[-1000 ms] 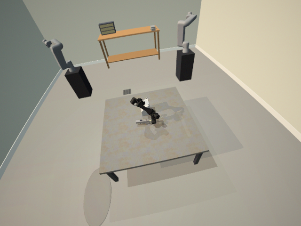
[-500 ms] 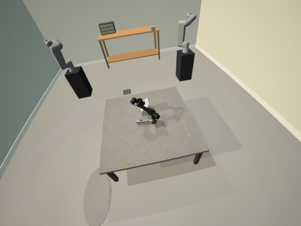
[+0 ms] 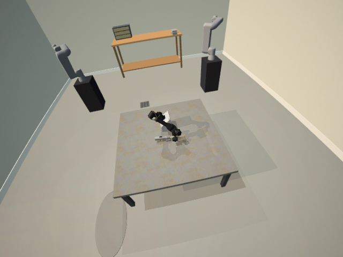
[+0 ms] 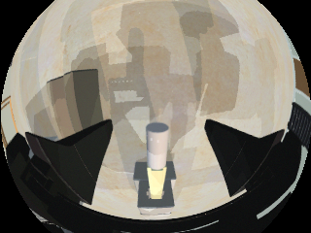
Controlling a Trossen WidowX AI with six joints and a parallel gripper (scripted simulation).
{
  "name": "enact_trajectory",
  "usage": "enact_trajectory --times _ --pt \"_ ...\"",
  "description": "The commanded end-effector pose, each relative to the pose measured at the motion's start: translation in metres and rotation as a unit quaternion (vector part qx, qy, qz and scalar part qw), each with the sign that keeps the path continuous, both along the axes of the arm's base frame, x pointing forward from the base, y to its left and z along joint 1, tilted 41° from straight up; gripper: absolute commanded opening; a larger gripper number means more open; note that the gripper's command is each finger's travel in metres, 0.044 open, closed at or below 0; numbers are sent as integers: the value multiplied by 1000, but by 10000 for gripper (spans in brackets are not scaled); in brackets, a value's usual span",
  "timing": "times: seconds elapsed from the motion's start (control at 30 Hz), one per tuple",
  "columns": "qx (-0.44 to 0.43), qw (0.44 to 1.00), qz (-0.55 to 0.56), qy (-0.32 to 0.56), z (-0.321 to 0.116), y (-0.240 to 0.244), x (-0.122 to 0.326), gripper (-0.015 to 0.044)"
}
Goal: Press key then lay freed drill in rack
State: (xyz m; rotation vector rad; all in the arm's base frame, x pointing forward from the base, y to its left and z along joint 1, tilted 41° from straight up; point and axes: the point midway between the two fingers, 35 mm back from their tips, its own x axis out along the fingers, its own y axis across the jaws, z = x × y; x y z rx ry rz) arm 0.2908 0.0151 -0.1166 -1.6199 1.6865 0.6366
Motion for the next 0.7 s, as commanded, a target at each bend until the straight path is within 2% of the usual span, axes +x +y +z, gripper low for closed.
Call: enact_trajectory --times 0.0,0.67 --pt "-2 1000 3 2 1 -3 -1 440" --pt "-3 1000 3 2 4 -8 -3 440"
